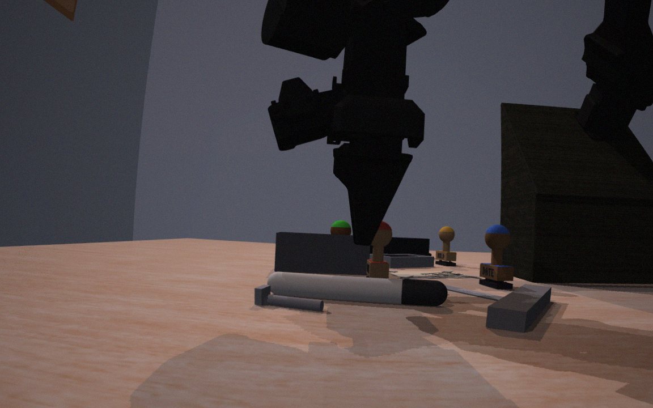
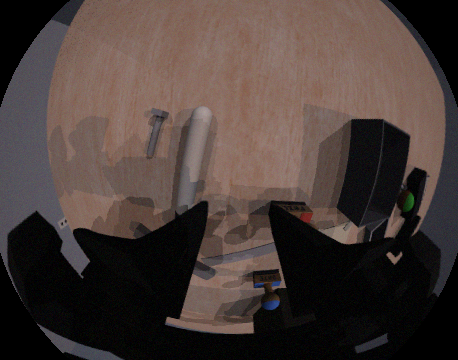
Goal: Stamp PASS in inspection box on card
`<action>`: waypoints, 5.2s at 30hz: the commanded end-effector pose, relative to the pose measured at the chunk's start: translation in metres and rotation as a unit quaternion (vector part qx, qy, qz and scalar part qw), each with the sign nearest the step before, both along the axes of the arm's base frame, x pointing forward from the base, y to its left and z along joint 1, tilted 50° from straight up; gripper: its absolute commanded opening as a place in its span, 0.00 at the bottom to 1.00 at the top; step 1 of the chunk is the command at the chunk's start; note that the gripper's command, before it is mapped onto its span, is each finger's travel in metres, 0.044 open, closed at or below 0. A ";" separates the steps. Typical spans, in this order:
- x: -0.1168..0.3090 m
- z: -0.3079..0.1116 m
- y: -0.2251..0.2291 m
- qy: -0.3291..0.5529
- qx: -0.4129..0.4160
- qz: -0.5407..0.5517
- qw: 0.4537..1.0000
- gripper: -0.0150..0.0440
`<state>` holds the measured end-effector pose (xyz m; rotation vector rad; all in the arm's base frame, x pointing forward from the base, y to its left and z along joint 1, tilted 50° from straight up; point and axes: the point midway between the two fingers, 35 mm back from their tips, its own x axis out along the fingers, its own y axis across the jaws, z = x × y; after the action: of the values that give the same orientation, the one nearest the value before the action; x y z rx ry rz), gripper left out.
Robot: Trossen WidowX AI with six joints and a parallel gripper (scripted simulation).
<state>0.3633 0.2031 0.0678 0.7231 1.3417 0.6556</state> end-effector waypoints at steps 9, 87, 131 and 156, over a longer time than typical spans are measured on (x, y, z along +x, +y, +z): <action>0.026 -0.118 -0.163 0.025 -0.031 -0.002 0.999 0.64; 0.020 -0.189 -0.137 0.028 -0.017 0.001 0.999 0.64; 0.020 -0.189 -0.137 0.028 -0.017 0.001 0.999 0.64; 0.020 -0.189 -0.137 0.028 -0.017 0.001 0.999 0.64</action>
<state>0.3896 0.0443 -0.1114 0.7425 1.3614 0.5851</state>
